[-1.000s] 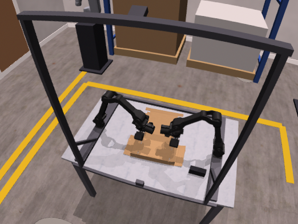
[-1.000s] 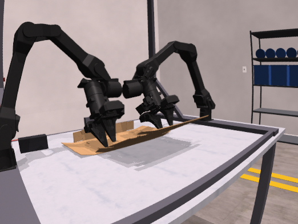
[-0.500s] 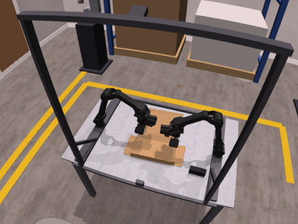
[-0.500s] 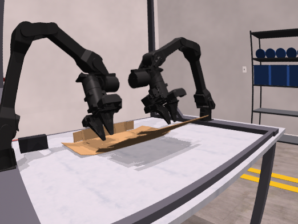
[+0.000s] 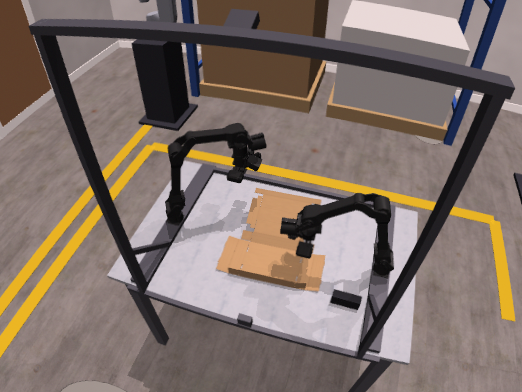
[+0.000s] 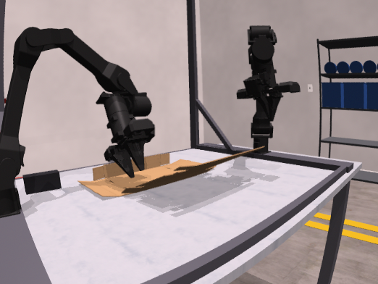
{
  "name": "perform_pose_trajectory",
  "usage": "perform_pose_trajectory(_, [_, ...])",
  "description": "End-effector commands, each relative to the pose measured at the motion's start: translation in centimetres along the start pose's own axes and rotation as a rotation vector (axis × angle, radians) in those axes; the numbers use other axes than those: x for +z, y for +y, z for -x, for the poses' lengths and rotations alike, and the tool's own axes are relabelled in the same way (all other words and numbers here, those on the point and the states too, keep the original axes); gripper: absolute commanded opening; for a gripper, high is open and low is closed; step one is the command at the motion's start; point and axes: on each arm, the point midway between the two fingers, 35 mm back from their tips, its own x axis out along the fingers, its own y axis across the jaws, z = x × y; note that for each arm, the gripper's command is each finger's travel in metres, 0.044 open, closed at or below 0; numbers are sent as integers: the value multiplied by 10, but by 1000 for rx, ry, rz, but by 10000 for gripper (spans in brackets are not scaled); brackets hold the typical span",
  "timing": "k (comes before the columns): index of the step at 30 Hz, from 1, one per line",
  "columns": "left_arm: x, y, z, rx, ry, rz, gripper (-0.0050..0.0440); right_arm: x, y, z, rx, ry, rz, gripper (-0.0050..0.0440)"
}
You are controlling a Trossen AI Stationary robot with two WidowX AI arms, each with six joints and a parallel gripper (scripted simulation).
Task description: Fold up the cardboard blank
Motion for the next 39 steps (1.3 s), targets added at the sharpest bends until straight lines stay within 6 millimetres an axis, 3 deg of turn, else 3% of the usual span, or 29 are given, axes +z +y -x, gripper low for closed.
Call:
perform_pose_trajectory(1, [-32, 24, 31, -50, -60, -6, 0, 3, -3, 7, 6, -21, -16, 262])
perform_pose_trajectory(7, [-41, 28, 36, -61, -74, -7, 0, 3, -3, 7, 6, -21, -16, 262])
perform_pose_trajectory(11, [-35, 34, 29, -61, -155, 78, 95, 3, -3, 7, 6, -21, -16, 262])
perform_pose_trajectory(13, [-35, 34, 29, -61, -155, 78, 95, 3, -3, 7, 6, -21, -16, 262])
perform_pose_trajectory(21, [-22, 48, 8, -107, -441, 370, 279, 3, -3, 7, 6, -21, -16, 262])
perform_pose_trajectory(31, [-13, 67, 4, -113, -691, 525, 279, 3, -3, 7, 6, -21, -16, 262])
perform_pose_trajectory(39, [-19, 68, -1, -194, -905, 667, 279, 3, -3, 7, 6, -21, -16, 262])
